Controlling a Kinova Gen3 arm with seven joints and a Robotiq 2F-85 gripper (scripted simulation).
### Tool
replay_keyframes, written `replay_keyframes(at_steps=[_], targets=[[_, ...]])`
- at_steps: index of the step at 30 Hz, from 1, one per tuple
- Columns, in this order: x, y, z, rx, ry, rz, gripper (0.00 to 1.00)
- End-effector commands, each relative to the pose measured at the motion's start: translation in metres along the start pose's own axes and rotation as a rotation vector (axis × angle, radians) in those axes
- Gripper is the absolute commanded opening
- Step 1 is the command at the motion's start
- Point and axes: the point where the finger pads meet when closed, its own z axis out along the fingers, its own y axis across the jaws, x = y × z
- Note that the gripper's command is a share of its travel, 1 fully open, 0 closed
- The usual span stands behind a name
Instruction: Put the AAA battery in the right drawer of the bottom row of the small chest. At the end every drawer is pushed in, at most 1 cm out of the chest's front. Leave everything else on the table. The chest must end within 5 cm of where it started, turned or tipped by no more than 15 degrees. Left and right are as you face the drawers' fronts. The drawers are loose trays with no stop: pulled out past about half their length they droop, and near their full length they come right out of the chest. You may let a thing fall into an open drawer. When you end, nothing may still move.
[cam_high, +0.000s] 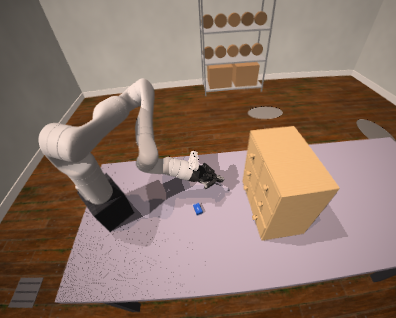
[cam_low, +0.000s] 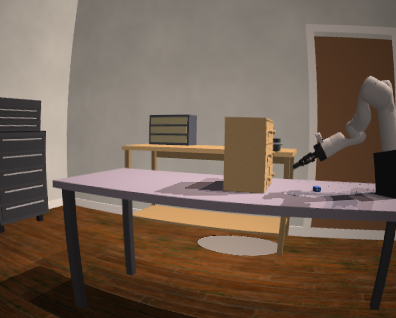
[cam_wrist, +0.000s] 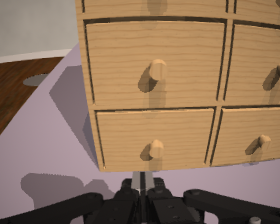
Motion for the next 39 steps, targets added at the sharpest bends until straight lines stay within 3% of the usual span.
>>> replay_keyframes(at_steps=[1,39], targets=[[0.003,-0.009,-0.002,0.010,0.004,0.004,0.00],[0.011,-0.053,-0.018,0.010,0.004,0.004,0.00]])
